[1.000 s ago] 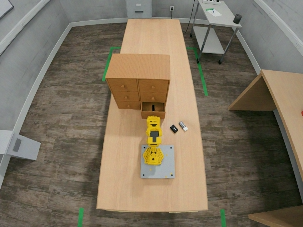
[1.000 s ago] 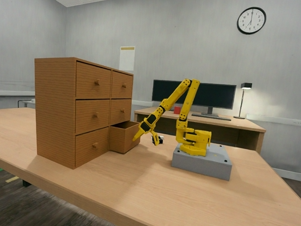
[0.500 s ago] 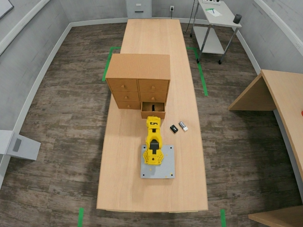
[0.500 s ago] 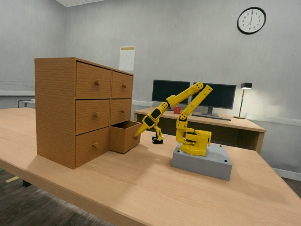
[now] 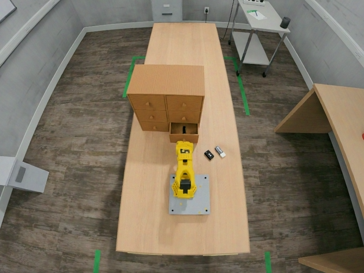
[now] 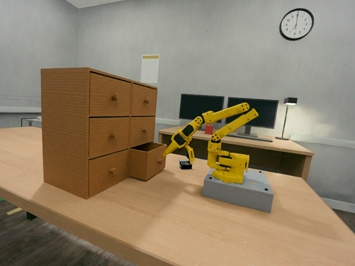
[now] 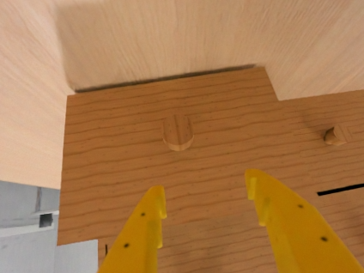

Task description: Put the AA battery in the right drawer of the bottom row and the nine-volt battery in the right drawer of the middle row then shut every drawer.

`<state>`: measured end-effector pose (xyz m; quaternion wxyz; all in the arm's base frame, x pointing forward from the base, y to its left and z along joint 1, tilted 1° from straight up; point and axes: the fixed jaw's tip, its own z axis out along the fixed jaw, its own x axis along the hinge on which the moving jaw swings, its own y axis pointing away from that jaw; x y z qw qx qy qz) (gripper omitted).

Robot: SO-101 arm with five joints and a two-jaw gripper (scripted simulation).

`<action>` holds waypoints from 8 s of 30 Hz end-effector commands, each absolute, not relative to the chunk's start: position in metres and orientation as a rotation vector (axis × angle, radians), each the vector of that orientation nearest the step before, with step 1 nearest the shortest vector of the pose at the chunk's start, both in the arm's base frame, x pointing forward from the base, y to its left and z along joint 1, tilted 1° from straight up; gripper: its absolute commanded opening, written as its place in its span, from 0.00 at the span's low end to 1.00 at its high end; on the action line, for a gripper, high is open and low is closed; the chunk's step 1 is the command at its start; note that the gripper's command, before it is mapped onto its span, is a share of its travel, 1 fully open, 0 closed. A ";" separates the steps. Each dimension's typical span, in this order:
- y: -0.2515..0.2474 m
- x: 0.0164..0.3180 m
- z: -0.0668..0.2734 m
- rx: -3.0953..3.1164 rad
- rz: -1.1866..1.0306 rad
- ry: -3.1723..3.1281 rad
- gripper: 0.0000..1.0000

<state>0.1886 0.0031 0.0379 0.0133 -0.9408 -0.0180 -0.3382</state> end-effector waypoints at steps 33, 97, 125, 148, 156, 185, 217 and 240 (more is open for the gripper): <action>-0.006 0.158 0.071 -2.975 -1.041 -0.086 0.21; -0.005 0.185 0.034 -2.971 -1.041 -0.086 0.21; -0.005 0.183 0.031 -2.972 -1.041 -0.084 0.21; -0.004 0.198 0.020 -2.970 -1.040 -0.087 0.21; -0.004 0.205 0.014 -2.969 -1.040 -0.088 0.21; -0.003 0.211 0.005 -2.968 -1.040 -0.090 0.21; -0.002 0.214 0.006 -2.966 -1.040 -0.093 0.21; -0.002 0.212 0.005 -2.965 -1.039 -0.098 0.21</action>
